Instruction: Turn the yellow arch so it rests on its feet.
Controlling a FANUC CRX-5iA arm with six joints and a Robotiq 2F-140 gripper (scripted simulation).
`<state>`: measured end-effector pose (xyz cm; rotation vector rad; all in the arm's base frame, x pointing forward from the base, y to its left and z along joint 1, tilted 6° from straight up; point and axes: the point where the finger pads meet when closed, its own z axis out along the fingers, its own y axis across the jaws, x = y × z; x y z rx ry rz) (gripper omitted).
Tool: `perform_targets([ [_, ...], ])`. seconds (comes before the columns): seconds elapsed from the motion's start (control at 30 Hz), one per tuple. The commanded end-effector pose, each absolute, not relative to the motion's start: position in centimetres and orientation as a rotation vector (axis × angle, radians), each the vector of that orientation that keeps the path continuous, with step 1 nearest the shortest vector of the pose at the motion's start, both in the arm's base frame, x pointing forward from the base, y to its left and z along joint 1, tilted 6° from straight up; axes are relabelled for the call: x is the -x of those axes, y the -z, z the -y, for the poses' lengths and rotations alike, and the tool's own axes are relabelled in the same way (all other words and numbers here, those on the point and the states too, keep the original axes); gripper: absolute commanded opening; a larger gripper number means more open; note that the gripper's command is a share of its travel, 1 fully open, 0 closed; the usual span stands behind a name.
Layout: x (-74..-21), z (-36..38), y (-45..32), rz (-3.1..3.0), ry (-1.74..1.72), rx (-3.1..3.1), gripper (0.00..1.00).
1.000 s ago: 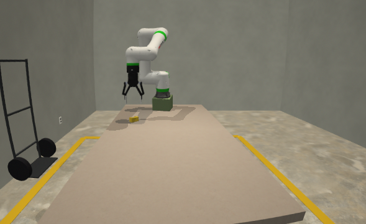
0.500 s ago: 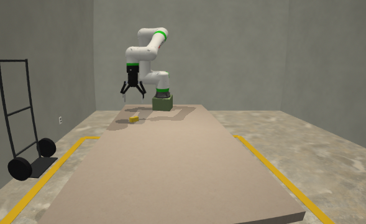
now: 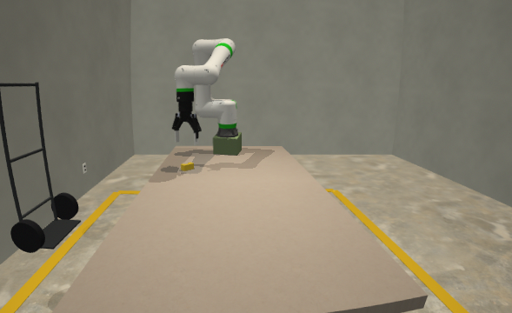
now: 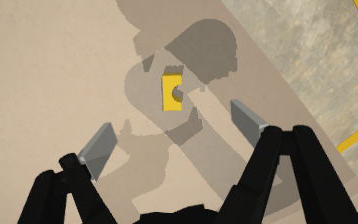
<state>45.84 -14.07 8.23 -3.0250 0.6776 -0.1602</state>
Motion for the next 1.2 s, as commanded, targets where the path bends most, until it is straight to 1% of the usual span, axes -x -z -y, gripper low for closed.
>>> perform_targets([
  [0.0,-45.85,14.07,-8.20,-1.063,0.158,2.917,1.00],
  [0.3,-45.86,14.07,-8.10,-1.581,0.142,2.642,1.00],
  [0.37,-45.86,14.07,-8.10,-1.581,0.142,2.642,1.00],
  [0.4,-45.86,14.07,-8.09,-1.738,0.138,2.541,1.00],
  [0.63,-45.87,14.07,-8.02,-2.056,0.119,2.266,1.00],
  [0.87,-45.88,14.07,-7.96,-2.349,0.098,1.942,1.00],
  [0.93,-45.88,14.07,-7.96,-2.349,0.098,1.942,1.00],
  [0.97,-45.88,14.07,-7.95,-2.464,0.096,1.800,1.00],
  [1.17,-45.88,14.07,-7.91,-2.651,0.084,1.504,1.00],
])
